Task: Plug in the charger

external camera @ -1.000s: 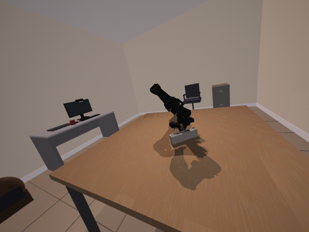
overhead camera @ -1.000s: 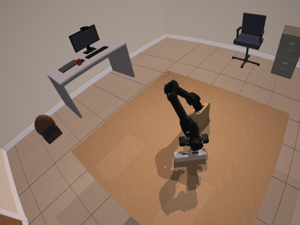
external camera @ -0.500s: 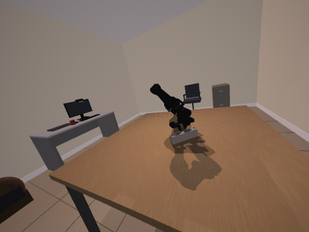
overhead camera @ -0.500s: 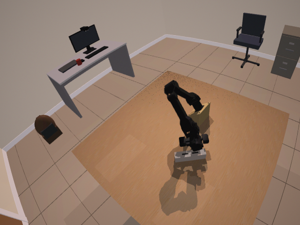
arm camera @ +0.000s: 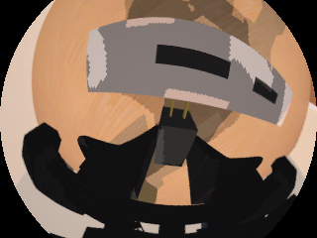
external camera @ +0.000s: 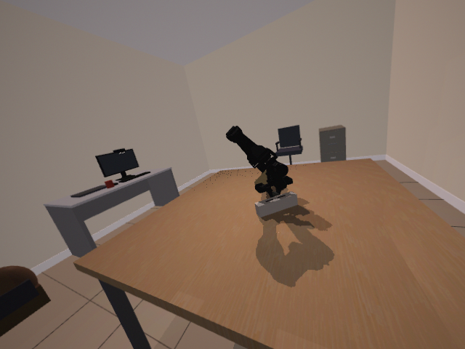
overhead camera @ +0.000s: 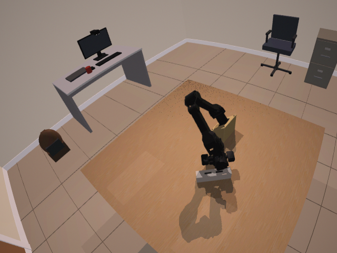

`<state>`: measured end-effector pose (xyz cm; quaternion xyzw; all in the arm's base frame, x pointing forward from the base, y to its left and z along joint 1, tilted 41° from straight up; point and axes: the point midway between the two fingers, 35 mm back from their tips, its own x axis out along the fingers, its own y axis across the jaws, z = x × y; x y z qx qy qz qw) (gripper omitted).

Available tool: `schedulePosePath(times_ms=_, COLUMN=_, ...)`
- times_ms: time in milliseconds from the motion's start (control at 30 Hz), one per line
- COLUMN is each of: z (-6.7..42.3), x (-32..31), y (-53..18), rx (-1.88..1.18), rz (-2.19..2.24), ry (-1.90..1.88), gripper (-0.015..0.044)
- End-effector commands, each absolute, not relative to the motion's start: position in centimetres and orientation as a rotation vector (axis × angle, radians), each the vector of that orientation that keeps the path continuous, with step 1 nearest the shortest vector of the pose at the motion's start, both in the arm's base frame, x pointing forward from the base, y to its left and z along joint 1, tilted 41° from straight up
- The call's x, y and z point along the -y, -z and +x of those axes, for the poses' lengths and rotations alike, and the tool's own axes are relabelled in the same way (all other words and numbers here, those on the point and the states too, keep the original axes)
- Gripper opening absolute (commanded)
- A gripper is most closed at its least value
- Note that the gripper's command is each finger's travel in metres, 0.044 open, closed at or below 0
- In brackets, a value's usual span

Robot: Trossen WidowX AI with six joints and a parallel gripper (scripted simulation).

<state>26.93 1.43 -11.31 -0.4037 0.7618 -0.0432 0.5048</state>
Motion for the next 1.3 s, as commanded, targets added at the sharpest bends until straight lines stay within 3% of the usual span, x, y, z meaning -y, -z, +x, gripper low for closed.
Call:
schedulePosePath(times_ms=0, z=27.09, x=-1.55, y=11.33, rx=-1.838, rz=-0.971, ry=0.101, gripper=0.0)
schedulePosePath(times_ms=1267, z=27.33, x=-1.67, y=11.5, rx=-1.838, rz=-0.971, ry=0.101, gripper=0.0)
